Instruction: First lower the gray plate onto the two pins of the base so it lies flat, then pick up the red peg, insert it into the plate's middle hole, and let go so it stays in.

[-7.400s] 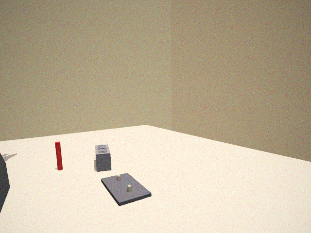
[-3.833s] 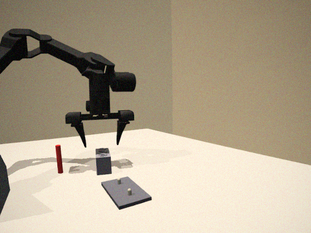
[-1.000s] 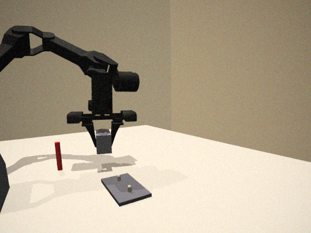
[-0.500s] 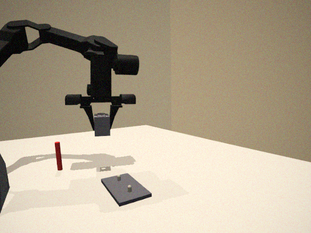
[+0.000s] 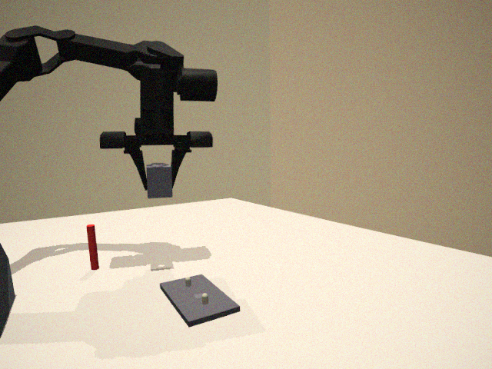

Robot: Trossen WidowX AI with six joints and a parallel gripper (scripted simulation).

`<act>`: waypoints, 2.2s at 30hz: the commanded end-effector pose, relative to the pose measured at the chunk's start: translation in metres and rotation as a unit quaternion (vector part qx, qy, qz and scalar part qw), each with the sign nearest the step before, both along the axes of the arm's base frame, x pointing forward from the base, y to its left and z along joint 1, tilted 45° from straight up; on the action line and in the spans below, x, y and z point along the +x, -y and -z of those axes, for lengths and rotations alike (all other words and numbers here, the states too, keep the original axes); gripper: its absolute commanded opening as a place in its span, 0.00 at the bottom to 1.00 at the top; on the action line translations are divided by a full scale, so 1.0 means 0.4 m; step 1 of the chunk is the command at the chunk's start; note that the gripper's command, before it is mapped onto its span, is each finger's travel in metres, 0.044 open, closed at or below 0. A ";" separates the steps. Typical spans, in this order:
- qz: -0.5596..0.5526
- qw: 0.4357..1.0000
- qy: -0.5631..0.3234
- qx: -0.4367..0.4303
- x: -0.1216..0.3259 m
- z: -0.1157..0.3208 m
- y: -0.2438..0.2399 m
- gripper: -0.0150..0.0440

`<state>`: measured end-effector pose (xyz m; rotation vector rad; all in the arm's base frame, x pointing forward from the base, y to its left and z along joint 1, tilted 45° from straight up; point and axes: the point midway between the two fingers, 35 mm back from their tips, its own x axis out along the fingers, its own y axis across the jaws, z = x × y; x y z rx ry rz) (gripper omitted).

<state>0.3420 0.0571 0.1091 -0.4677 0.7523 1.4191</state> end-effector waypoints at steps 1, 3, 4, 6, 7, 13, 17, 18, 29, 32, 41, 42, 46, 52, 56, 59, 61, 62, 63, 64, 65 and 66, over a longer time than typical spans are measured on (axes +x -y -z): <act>-0.004 1.000 0.010 -0.003 0.010 0.020 0.015 0.25; -0.007 1.000 0.013 -0.003 0.014 0.035 0.021 0.25; -0.009 1.000 0.014 -0.003 0.015 0.042 0.023 0.25; -0.011 1.000 0.017 -0.003 0.018 0.057 0.029 0.25; -0.013 1.000 0.018 -0.003 0.020 0.064 0.031 0.25; -0.021 0.999 0.025 -0.003 0.025 0.109 0.047 0.25; -0.027 0.999 0.030 -0.003 0.029 0.139 0.058 0.25; -0.028 0.999 0.032 -0.003 0.030 0.147 0.060 0.25; -0.045 0.998 0.049 -0.004 0.035 0.231 0.089 0.25; -0.049 0.997 0.053 -0.004 0.035 0.254 0.097 0.25; -0.063 0.996 0.067 -0.004 0.031 0.322 0.119 0.25; -0.064 0.996 0.069 -0.003 0.030 0.330 0.121 0.25; -0.070 0.995 0.075 -0.003 0.026 0.360 0.130 0.25; -0.079 0.993 0.084 -0.003 0.018 0.404 0.143 0.25; -0.080 0.993 0.085 -0.003 0.017 0.409 0.144 0.25; -0.080 0.993 0.085 -0.003 0.018 0.408 0.144 0.25; -0.080 0.993 0.085 -0.003 0.017 0.409 0.144 0.25; -0.080 0.993 0.085 -0.003 0.017 0.409 0.144 0.25; -0.080 0.993 0.085 -0.003 0.017 0.409 0.144 0.25; -0.080 0.993 0.085 -0.003 0.017 0.409 0.144 0.25; -0.080 0.993 0.085 -0.003 0.017 0.409 0.144 0.25; -0.080 0.993 0.085 -0.003 0.017 0.409 0.144 0.25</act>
